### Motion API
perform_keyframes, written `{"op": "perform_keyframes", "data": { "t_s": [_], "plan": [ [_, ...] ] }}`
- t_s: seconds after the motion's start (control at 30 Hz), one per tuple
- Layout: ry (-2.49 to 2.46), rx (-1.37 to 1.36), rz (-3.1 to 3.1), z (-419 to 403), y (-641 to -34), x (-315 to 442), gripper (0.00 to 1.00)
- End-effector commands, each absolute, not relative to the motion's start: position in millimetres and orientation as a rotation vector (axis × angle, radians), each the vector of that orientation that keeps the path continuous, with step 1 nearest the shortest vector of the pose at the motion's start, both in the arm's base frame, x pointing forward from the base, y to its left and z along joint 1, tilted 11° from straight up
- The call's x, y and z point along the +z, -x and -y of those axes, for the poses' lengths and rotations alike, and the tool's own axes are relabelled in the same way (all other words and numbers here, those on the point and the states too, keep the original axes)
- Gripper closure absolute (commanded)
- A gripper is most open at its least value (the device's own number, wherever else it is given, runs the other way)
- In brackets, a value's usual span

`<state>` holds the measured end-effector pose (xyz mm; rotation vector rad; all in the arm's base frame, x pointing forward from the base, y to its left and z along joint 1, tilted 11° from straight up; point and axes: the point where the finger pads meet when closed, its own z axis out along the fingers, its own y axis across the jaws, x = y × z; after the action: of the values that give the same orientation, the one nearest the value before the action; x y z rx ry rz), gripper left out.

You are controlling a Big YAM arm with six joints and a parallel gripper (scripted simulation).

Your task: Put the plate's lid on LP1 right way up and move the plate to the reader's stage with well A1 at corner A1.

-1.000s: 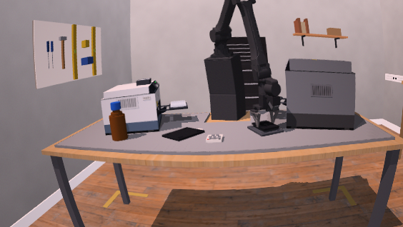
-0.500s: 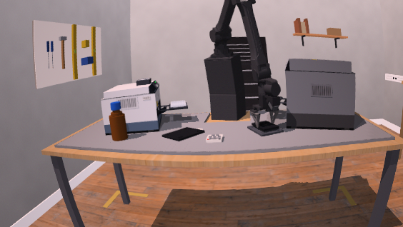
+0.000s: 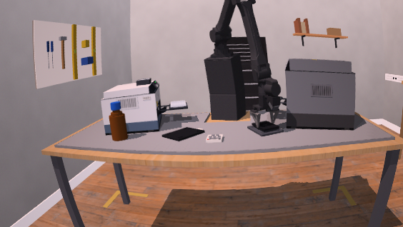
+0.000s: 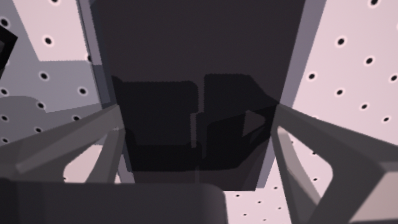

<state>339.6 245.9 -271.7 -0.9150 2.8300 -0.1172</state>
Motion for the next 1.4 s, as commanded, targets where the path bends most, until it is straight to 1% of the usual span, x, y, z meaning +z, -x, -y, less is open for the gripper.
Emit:
{"op": "perform_keyframes", "data": {
  "t_s": [0.0, 1.37],
  "plan": [
    [0.935, -0.108, -2.811, -251, -343, -272, 0.15],
    [0.934, -0.109, -2.812, -248, -346, -284, 0.15]
  ]
}}
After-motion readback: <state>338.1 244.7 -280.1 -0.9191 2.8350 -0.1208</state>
